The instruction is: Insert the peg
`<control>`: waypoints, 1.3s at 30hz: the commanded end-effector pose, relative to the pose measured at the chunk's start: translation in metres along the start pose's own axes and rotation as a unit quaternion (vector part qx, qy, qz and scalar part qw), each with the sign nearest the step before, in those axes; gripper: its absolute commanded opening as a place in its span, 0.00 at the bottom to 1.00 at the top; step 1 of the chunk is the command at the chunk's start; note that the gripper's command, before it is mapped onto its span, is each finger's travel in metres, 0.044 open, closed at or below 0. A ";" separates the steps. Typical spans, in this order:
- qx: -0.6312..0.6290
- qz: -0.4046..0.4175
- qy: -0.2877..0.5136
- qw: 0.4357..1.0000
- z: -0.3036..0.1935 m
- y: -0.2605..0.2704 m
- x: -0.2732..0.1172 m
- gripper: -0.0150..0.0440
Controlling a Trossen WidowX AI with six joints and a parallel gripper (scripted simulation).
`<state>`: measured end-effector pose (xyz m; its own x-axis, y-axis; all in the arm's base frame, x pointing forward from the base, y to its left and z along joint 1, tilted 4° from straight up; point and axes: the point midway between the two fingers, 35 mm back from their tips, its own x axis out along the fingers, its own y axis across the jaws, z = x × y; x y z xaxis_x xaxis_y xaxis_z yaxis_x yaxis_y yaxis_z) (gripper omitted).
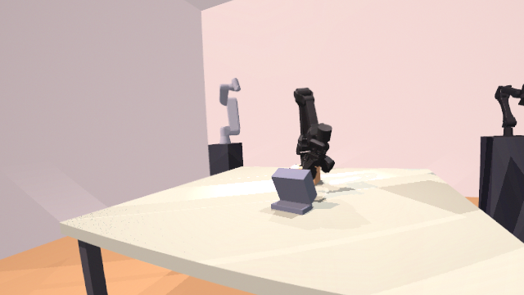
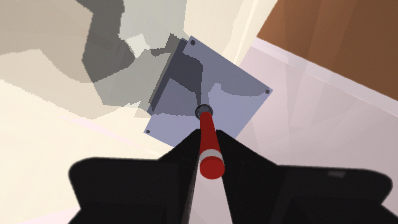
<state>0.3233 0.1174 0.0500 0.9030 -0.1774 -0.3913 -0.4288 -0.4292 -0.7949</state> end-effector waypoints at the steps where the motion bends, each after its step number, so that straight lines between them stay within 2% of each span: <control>1: 0.001 -0.001 0.000 1.000 0.000 0.000 -0.001 0.25; 39: 0.001 -0.001 0.000 1.000 0.003 0.005 0.004 0.25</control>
<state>0.3242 0.1168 0.0468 0.9056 -0.1780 -0.3849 -0.4236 -0.4221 -0.8015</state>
